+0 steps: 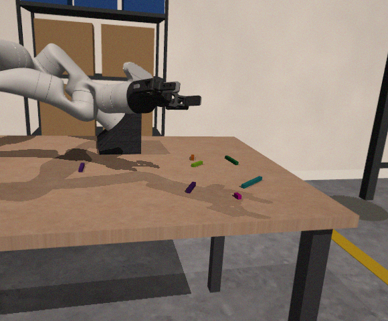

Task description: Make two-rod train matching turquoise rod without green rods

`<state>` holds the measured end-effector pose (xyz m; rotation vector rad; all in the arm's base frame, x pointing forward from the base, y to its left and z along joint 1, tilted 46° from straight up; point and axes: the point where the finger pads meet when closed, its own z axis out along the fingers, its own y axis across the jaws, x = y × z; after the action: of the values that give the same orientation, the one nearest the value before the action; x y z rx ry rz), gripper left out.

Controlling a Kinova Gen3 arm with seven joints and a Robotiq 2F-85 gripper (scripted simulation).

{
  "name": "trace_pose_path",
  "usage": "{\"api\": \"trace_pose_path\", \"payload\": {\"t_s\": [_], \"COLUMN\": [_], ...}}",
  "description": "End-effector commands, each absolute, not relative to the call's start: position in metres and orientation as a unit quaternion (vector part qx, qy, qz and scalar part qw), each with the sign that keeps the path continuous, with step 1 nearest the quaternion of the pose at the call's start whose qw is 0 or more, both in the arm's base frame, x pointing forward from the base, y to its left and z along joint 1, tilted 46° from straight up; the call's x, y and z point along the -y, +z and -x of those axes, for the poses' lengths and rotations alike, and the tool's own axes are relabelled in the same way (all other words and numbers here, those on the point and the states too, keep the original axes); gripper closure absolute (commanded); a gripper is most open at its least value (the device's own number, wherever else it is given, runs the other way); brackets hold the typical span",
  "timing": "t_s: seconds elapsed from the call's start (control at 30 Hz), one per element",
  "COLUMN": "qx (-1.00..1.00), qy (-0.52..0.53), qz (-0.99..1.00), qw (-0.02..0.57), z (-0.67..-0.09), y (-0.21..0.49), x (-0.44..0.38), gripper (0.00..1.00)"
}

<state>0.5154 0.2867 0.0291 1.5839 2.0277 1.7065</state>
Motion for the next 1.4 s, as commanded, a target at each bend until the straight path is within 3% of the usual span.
{"api": "trace_pose_path", "payload": {"t_s": [0.0,1.37], "qx": [-0.657,-0.491], "qy": [0.553,0.576], "qz": [-0.512,-0.653], "qw": [0.027,0.018], "z": [-0.515,-0.564], "y": [0.030,0.017], "x": [-0.288,-0.350], "gripper": [0.00,0.00]}}
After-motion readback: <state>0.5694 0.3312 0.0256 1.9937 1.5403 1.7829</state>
